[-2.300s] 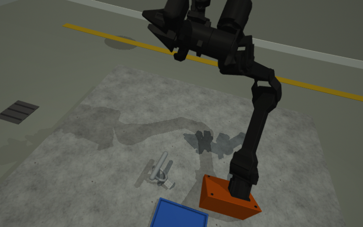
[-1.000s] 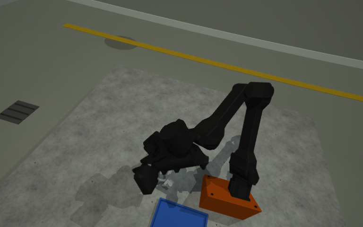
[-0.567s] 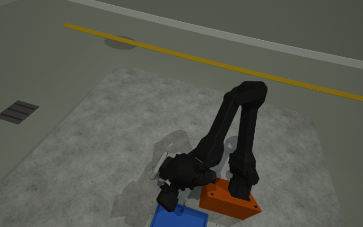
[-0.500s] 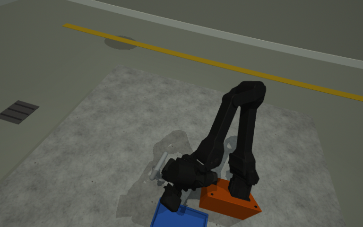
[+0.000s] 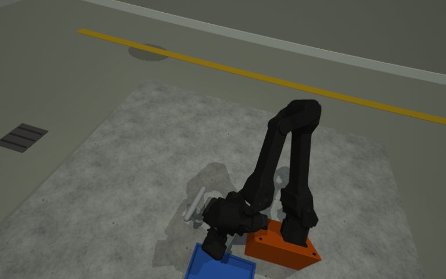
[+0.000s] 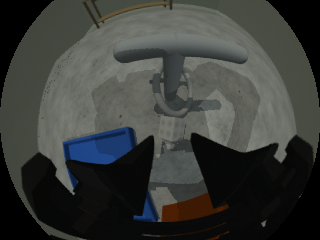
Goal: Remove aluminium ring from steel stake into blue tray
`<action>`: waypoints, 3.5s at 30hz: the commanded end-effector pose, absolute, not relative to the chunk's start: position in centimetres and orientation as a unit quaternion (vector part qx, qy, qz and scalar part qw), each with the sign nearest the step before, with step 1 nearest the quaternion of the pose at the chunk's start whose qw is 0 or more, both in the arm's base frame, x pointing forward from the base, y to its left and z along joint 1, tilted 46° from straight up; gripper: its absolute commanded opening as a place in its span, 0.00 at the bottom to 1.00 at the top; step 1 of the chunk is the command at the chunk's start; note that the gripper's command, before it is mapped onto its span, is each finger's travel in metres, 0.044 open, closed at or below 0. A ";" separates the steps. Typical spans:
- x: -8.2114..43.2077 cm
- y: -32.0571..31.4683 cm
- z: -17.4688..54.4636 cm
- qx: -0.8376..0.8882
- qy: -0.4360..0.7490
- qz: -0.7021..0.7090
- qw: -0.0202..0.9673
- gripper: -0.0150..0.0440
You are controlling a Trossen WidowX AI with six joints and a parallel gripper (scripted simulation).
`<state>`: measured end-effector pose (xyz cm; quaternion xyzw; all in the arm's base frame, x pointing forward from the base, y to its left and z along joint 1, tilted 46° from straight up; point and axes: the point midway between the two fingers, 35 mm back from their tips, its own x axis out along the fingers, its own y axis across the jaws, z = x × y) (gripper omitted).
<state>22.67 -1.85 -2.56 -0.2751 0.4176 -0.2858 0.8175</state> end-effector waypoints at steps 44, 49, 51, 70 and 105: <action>24.3 -4.5 -4.3 -0.278 0.416 -0.289 0.816 0.36; 24.3 -4.5 -4.3 -0.278 0.416 -0.289 0.816 0.30; 24.3 -4.5 -4.3 -0.278 0.416 -0.289 0.816 0.28; 24.3 -3.0 -2.8 -0.281 0.418 -0.286 0.815 0.25; 25.3 -1.6 -3.3 -0.274 0.499 -0.327 0.754 0.25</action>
